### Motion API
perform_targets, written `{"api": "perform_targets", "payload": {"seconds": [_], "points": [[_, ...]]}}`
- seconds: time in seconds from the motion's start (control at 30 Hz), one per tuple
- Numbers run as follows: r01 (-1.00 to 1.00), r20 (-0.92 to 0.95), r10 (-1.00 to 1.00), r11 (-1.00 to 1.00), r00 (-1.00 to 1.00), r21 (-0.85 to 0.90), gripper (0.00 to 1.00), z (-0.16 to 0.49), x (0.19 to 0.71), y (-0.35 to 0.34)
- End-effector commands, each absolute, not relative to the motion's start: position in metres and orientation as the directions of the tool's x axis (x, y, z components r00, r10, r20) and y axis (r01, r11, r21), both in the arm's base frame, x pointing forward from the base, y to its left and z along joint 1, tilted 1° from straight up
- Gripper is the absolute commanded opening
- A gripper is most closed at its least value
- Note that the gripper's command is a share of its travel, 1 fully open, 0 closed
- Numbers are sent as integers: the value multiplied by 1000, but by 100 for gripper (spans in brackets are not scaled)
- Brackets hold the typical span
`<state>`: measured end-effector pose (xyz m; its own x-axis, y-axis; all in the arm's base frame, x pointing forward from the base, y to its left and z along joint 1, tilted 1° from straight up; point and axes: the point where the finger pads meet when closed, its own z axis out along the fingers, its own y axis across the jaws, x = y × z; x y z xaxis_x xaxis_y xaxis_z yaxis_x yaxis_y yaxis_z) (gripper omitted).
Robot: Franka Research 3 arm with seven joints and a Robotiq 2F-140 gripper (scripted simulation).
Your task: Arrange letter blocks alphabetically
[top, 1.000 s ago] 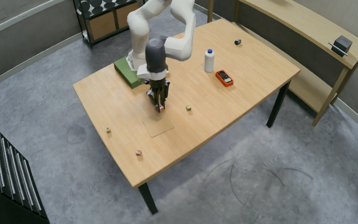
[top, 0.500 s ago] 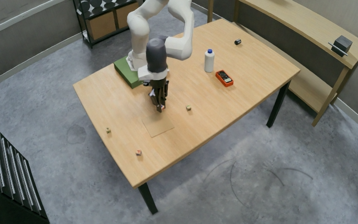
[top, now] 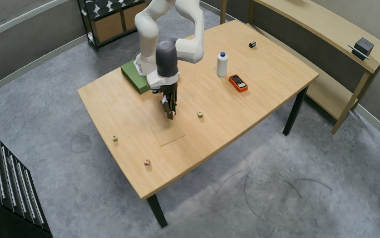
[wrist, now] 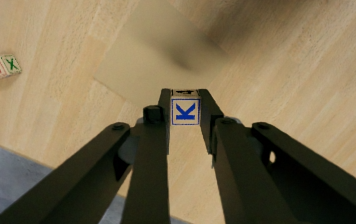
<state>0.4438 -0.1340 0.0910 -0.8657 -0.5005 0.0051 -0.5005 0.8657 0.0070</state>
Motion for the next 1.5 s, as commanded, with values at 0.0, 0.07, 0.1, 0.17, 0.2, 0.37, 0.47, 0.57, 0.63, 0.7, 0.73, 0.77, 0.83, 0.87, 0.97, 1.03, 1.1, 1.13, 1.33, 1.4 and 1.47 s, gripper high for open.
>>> {"api": "perform_targets", "payload": {"seconds": [0.0, 0.07, 0.1, 0.17, 0.2, 0.37, 0.47, 0.57, 0.63, 0.7, 0.73, 0.77, 0.83, 0.87, 0.97, 1.03, 1.1, 1.13, 1.33, 1.4, 1.47], "points": [[-615, 4, -615, 788, -788, -3, 22, 91, 445, -136], [-615, 4, -615, 788, -788, -3, 22, 91, 445, -136], [-646, 3, -646, 763, -763, -4, 22, 91, 445, -136], [-668, 3, -668, 744, -744, -4, 22, 91, 445, -135], [-679, 3, -679, 734, -734, -4, 22, 91, 445, -135], [-733, 2, -733, 680, -681, -4, 22, 91, 446, -134], [-762, 2, -762, 647, -647, -5, 22, 91, 447, -133], [-791, 2, -791, 612, -612, -5, 22, 91, 447, -132], [-791, 2, -791, 612, -612, -5, 22, 91, 447, -132], [-824, 1, -824, 567, -567, -6, 22, 91, 448, -132], [-833, 1, -833, 554, -554, -6, 22, 91, 448, -131], [-841, 1, -841, 541, -541, -6, 22, 91, 448, -131], [-858, 1, -858, 514, -514, -6, 22, 91, 448, -130], [-866, 0, -866, 501, -501, -7, 22, 91, 449, -130], [-889, 0, -889, 459, -459, -7, 22, 91, 449, -129], [-903, 0, -903, 430, -430, -8, 22, 91, 450, -129], [-916, 0, -916, 401, -401, -8, 22, 91, 450, -128], [-922, 0, -922, 386, -386, -9, 22, 91, 450, -128], [-934, -1, -934, 357, -357, -9, 22, 91, 451, -127], [-934, -1, -934, 357, -357, -9, 22, 91, 451, -127], [-934, -1, -934, 357, -357, -9, 22, 91, 451, -127]]}}
